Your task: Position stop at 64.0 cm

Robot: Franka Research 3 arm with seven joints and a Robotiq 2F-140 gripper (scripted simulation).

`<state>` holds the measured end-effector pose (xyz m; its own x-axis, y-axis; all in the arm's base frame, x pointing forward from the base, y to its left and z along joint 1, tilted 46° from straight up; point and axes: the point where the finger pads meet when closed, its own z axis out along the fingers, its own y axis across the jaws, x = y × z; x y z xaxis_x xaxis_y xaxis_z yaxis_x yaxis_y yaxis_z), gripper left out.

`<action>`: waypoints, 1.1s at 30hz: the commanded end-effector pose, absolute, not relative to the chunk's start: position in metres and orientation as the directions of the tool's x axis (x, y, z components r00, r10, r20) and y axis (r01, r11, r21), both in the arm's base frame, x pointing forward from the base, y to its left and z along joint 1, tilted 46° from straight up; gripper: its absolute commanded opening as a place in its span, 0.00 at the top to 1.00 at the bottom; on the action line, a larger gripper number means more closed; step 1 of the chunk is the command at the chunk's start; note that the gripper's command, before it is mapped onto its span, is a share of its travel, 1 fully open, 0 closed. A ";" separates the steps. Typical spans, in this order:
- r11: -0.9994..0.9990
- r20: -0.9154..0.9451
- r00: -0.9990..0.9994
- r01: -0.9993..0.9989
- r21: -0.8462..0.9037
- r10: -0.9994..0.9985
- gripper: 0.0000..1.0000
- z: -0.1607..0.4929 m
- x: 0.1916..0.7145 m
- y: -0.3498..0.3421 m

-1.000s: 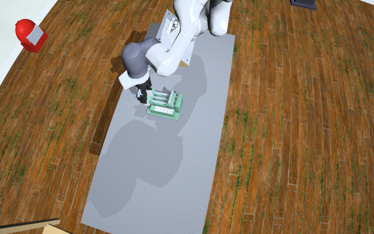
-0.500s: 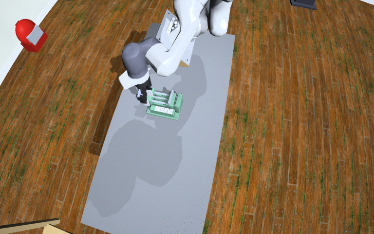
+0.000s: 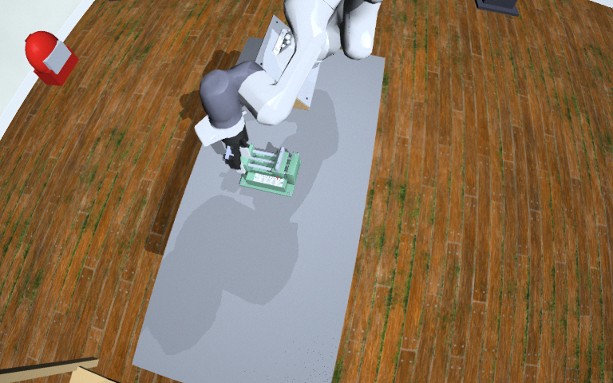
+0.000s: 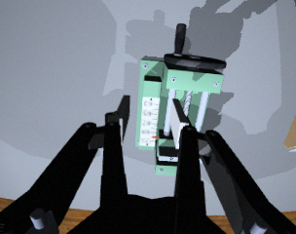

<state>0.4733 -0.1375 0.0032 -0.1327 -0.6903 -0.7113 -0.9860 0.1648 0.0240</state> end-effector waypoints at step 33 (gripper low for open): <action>0.167 -0.713 -0.138 -0.985 0.029 -0.687 0.67 -0.003 0.467 -0.142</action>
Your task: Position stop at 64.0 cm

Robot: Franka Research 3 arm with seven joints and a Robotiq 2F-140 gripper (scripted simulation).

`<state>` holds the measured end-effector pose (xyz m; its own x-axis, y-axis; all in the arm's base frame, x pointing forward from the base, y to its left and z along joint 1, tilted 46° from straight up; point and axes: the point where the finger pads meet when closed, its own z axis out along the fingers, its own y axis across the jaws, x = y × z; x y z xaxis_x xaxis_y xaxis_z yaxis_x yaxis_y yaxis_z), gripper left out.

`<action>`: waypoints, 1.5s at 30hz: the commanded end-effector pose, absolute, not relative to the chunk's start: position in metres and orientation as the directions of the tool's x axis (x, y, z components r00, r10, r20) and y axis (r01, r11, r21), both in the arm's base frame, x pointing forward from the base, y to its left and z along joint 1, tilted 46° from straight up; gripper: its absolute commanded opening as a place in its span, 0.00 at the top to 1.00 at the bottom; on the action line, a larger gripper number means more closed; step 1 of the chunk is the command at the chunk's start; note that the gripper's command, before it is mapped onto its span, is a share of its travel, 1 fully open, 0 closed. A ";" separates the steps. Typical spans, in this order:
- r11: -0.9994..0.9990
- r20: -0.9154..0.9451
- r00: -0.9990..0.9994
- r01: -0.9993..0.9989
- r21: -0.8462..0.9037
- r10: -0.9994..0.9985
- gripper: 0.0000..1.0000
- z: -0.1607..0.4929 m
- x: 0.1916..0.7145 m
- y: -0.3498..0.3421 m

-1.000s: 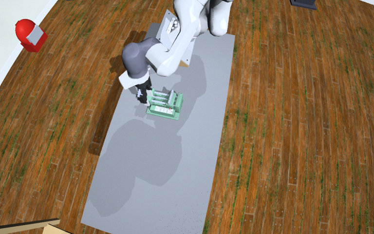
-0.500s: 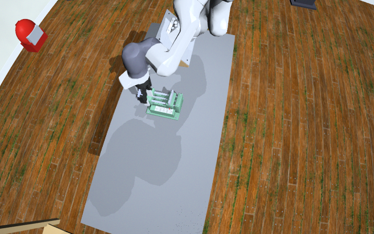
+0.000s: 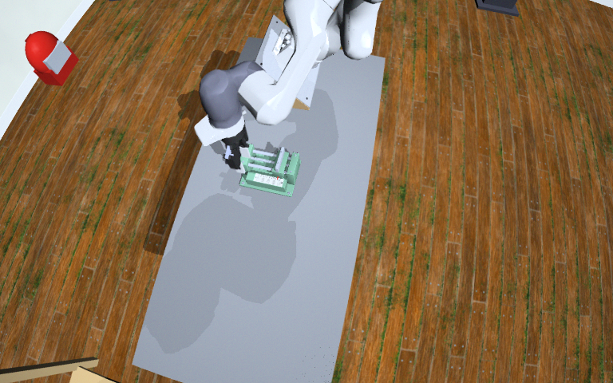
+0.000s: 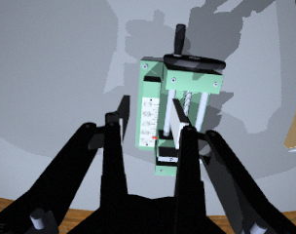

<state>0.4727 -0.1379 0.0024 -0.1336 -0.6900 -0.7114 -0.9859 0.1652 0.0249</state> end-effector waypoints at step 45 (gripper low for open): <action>0.167 -0.713 -0.138 -0.985 0.029 -0.687 0.67 -0.096 0.425 -0.152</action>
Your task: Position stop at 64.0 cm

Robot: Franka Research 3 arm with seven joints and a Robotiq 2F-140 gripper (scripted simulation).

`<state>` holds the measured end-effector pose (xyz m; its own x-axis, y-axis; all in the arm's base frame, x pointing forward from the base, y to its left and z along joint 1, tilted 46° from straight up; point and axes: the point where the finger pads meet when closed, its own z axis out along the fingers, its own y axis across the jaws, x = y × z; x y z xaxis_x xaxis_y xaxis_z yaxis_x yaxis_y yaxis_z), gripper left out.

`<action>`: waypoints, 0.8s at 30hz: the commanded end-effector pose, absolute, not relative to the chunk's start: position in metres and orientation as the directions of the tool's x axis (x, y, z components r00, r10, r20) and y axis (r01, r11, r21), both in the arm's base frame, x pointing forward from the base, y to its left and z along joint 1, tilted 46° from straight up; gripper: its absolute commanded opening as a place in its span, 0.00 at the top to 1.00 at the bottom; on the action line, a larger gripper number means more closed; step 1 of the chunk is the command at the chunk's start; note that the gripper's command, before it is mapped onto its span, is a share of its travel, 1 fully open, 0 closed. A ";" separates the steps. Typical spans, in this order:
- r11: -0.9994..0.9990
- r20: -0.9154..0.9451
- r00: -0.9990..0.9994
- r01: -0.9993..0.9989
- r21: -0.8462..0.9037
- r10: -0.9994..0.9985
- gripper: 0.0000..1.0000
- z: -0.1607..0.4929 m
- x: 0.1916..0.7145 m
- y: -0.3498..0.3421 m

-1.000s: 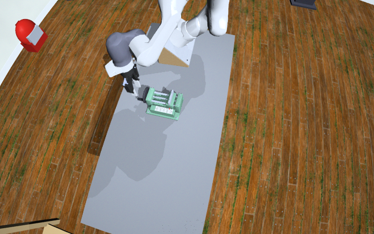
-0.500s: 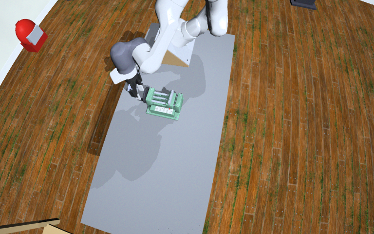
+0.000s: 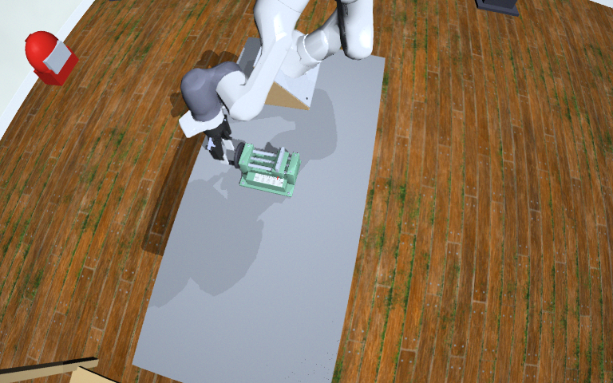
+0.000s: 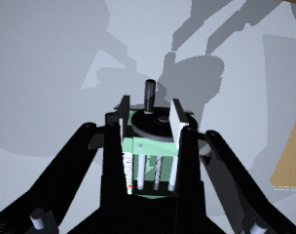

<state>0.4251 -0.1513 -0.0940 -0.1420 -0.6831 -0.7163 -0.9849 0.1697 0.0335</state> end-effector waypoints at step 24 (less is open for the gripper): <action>0.167 -0.713 -0.138 -0.985 0.029 -0.687 0.67 -0.139 0.431 -0.108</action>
<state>0.4286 -0.1089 -0.1323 -0.1394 -0.6775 -0.7222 -0.9860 0.1623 0.0381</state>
